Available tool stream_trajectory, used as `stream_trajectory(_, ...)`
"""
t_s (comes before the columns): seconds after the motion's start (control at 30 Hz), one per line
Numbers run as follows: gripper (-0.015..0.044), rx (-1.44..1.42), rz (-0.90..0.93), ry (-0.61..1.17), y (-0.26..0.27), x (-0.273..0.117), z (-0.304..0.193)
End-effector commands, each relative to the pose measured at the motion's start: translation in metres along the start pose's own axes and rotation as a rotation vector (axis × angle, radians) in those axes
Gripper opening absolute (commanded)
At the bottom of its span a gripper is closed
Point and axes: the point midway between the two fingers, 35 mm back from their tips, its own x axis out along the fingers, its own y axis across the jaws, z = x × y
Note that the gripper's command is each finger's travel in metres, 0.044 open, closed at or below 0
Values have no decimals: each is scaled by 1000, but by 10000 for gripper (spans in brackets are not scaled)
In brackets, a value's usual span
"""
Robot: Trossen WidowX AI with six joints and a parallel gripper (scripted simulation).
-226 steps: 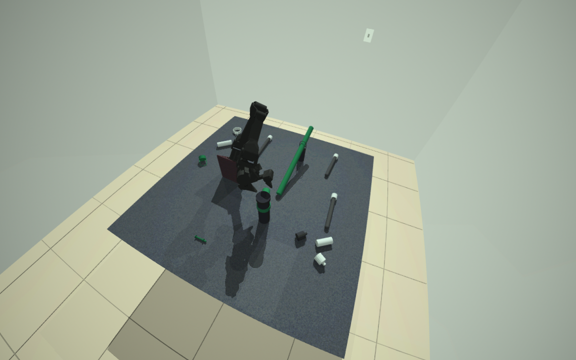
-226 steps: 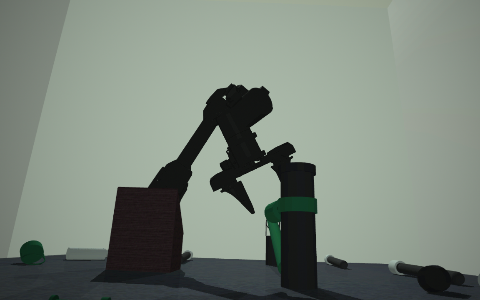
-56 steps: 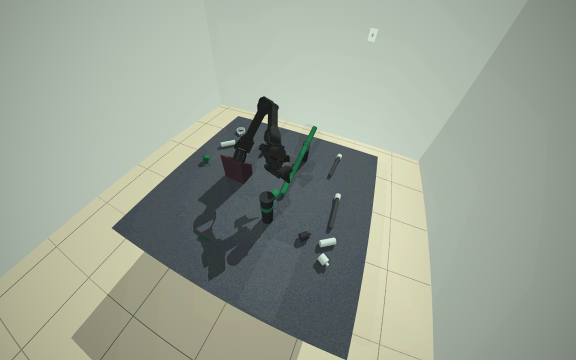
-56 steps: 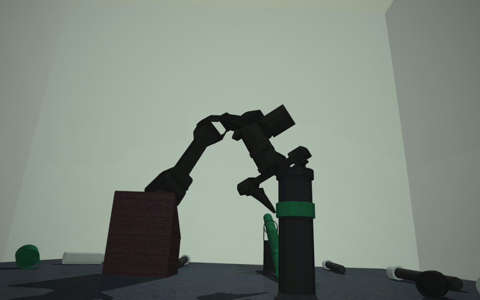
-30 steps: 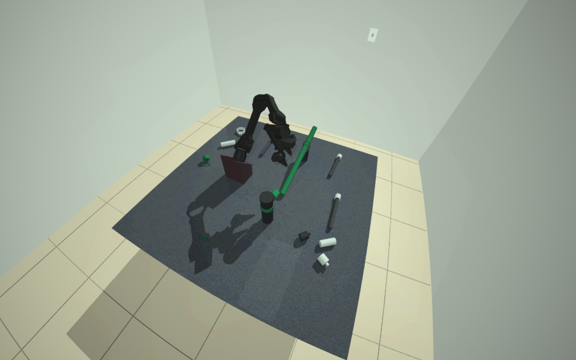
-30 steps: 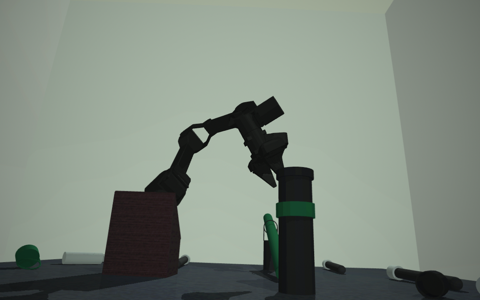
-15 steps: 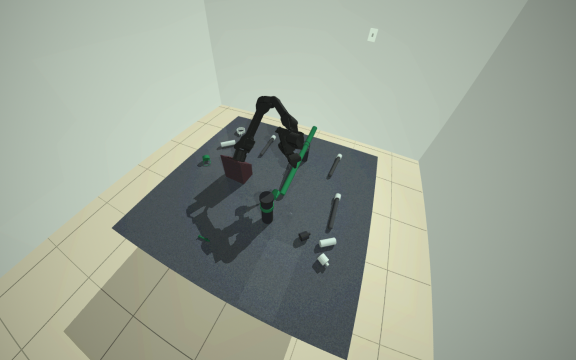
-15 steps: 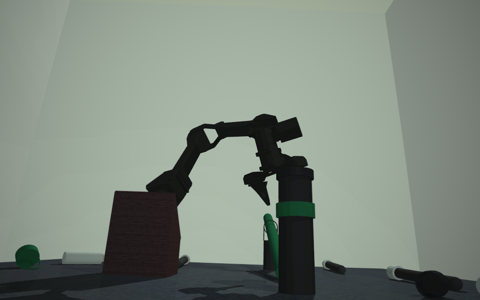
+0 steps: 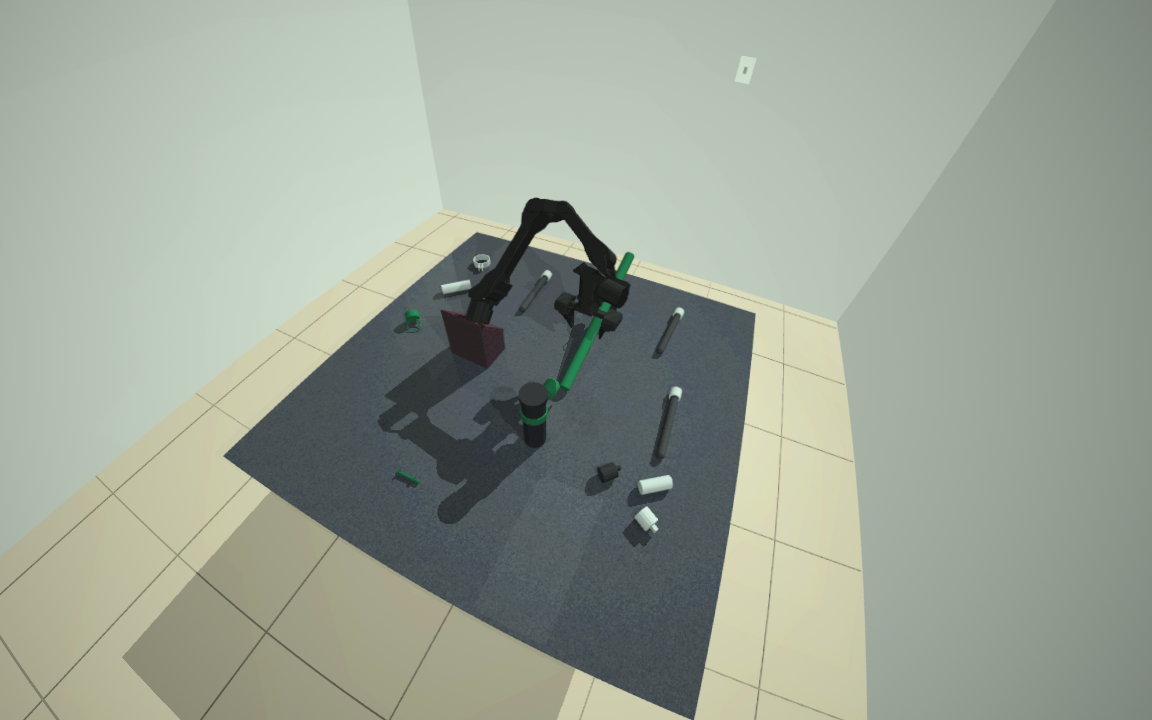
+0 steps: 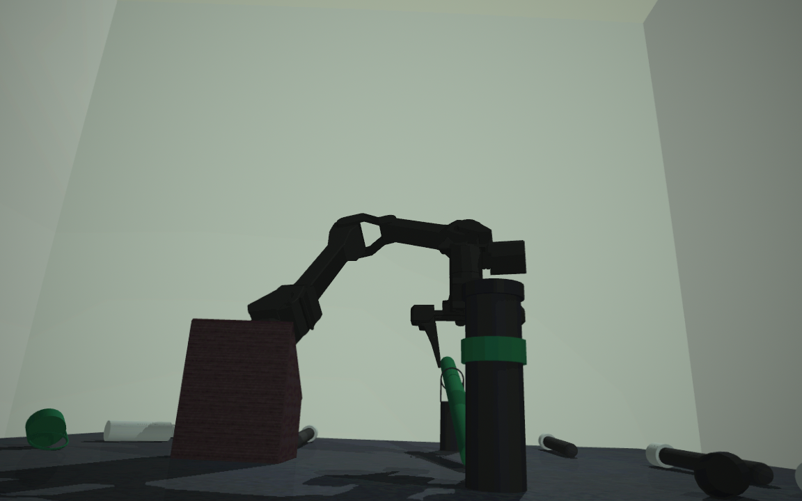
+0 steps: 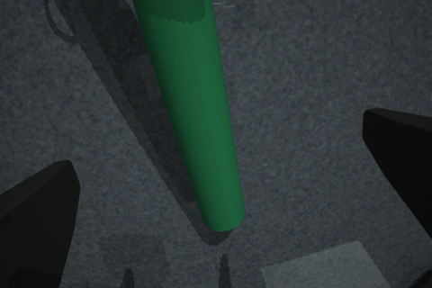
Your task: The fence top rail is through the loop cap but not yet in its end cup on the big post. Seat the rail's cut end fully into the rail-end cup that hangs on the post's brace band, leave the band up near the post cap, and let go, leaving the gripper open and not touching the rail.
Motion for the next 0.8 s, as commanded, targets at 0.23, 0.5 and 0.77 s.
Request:
stream_trajectory(0.23, 440, -56, 14, 12, -1, 25, 0)
stream_trajectory(0.5, 440, -56, 14, 11, 0, 43, 0)
stream_trajectory(0.77, 440, -56, 14, 11, 0, 54, 0)
